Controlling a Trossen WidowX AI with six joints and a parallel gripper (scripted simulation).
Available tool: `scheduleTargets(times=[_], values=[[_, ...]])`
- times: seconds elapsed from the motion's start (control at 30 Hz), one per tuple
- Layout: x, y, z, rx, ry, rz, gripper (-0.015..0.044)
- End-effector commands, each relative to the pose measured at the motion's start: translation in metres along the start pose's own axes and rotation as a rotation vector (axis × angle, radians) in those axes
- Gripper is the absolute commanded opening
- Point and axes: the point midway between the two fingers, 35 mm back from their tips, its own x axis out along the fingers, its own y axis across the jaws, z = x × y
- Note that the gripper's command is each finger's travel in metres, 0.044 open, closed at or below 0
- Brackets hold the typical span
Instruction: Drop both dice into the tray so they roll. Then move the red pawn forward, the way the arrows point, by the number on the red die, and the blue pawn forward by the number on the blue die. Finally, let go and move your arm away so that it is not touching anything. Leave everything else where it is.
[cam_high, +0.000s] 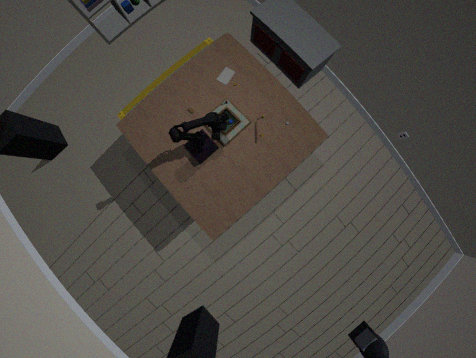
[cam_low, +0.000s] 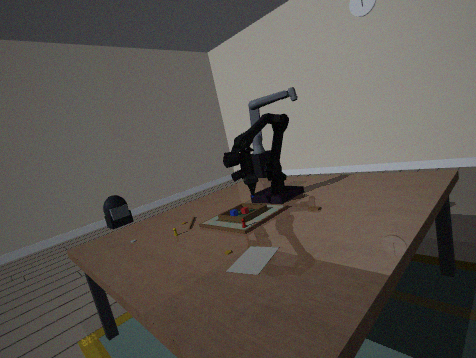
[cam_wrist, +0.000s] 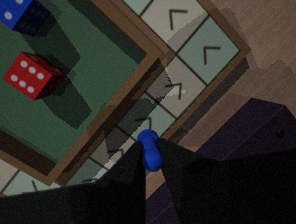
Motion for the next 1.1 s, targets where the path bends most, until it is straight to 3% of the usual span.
scheduleTargets(times=[0.0,0.73,1.07], values=[[0.011,-0.002,-0.001,-0.004,0.006,-0.007,0.0000],[0.049,-0.003,-0.002,-0.003,0.006,-0.007,0.0000],[0.043,-0.001,0.000,-0.007,0.002,-0.001,0.0263]])
